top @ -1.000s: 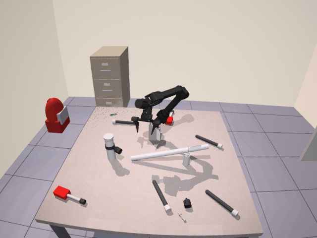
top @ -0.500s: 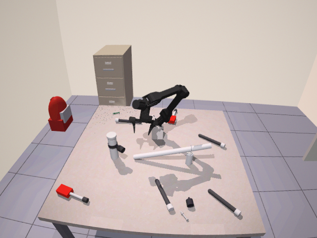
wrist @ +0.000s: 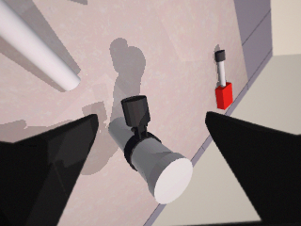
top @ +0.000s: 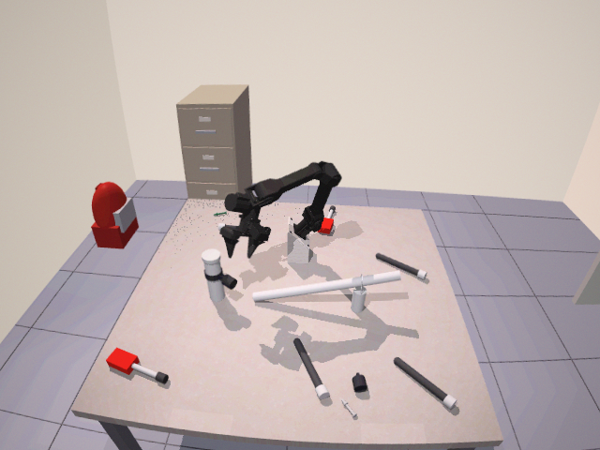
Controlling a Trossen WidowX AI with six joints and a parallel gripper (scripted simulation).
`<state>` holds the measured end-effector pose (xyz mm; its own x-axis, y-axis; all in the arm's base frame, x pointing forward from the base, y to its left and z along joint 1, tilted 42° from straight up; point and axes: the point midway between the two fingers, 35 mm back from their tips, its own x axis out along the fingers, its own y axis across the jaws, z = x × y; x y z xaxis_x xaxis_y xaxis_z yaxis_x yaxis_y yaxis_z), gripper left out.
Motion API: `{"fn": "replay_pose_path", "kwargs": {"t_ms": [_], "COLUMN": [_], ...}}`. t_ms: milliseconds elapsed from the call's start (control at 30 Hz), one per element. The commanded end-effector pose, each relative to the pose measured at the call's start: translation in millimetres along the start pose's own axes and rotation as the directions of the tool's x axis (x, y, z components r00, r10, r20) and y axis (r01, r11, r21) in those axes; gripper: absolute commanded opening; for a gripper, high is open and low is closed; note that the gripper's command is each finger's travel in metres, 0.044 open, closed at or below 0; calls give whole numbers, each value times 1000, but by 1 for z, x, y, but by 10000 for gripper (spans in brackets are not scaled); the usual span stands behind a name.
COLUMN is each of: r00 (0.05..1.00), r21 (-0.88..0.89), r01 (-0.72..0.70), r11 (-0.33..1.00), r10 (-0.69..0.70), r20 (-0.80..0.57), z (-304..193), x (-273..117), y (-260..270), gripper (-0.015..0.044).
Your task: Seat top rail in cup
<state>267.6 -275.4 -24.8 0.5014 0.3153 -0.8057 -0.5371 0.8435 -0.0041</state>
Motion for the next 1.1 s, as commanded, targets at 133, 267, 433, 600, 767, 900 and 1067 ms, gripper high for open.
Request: {"fn": "replay_pose_path", "kwargs": {"t_ms": [133, 267, 433, 600, 767, 900, 1067], "r00": [1000, 1000, 1000, 1000, 1000, 1000, 1000], "r21": [-157, -157, -156, -157, -157, -157, -157], "r01": [-1, -1, 0, -1, -1, 0, 0], "r11": [988, 988, 988, 988, 988, 988, 988], "r10": [-4, -4, -4, -3, -3, -4, -4], "r20": [-27, -27, -26, -25, -25, -25, -25], "z": [-17, -18, -23, -23, -23, -24, -24], "x": [10, 17, 57, 65, 69, 76, 84], "y": [-8, -5, 17, 23, 23, 22, 22], "gripper": [440, 440, 440, 440, 440, 440, 440]}}
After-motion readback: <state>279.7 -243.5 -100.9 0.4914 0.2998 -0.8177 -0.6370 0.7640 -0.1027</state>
